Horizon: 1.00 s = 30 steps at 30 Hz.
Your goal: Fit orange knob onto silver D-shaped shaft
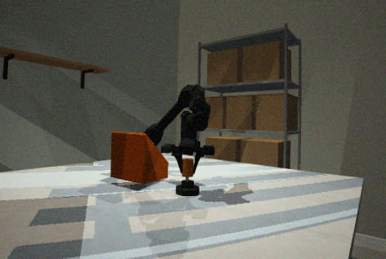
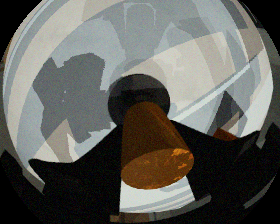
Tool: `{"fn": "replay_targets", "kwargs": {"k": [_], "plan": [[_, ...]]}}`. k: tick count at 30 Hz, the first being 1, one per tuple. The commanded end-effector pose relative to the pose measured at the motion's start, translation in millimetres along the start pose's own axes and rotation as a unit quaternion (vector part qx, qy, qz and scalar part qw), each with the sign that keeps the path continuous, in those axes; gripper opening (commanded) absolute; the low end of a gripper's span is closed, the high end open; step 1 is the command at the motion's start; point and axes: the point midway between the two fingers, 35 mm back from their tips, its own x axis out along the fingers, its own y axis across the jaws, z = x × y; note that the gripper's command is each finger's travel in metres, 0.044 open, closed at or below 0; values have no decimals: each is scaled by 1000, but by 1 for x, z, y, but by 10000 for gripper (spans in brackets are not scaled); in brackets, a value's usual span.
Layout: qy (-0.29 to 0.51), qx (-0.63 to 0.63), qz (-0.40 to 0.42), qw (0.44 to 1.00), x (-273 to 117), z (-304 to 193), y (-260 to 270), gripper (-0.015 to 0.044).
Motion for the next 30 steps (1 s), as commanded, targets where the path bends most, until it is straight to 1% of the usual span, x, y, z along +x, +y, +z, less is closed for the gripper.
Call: {"fn": "replay_targets", "kwargs": {"k": [1,22,30], "plan": [[-1,0,1,1000,1,0,1,0],[0,-2,1,1000,19,0,1,0],[0,-3,-1,1000,17,0,1,0]]}}
